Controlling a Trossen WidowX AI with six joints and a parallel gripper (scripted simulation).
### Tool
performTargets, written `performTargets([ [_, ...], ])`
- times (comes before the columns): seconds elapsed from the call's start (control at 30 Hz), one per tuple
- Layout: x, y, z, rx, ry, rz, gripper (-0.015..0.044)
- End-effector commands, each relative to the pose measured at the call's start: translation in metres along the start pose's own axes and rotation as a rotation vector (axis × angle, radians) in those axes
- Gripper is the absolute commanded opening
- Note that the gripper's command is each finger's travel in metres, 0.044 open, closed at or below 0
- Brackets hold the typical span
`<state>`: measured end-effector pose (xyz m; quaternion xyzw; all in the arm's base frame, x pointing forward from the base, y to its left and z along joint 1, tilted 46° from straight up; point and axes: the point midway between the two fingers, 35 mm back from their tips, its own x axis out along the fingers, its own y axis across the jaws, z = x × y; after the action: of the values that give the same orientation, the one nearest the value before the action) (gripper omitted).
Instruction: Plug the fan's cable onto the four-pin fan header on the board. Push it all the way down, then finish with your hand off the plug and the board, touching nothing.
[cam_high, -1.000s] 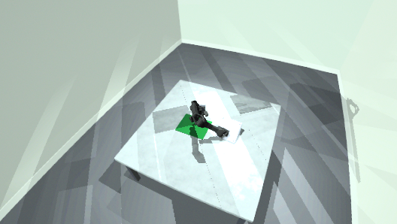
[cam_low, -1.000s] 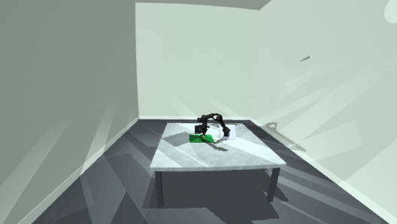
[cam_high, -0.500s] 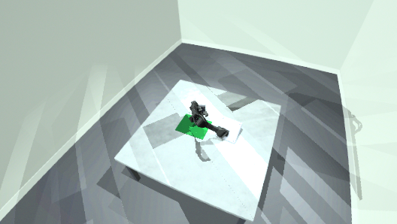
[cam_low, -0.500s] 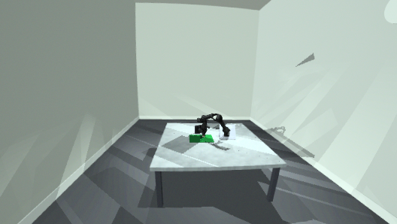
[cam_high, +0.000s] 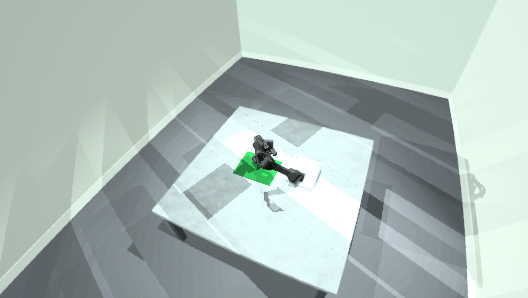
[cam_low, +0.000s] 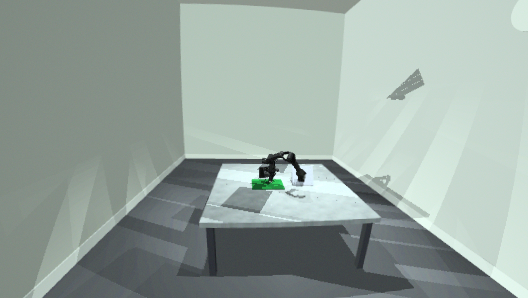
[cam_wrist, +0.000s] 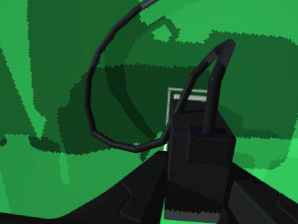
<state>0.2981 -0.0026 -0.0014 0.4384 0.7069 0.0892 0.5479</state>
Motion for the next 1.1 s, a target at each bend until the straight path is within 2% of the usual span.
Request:
performTargets([
  [0.0, 0.004, 0.0, 0.0, 0.002, -0.001, 0.004, 0.0],
  [0.27, 0.008, 0.0, 0.0, 0.002, -0.001, 0.004, 0.0],
  [0.6, 0.004, 0.0, 0.0, 0.0, -0.002, 0.001, 0.026],
  [0.7, 0.001, 0.0, 0.0, 0.0, -0.002, 0.001, 0.026],
  [0.83, -0.047, -0.001, 0.0, 0.002, -0.002, 0.001, 0.026],
  [1.07, -0.052, 0.001, -0.008, 0.002, -0.001, 0.002, 0.026],
])
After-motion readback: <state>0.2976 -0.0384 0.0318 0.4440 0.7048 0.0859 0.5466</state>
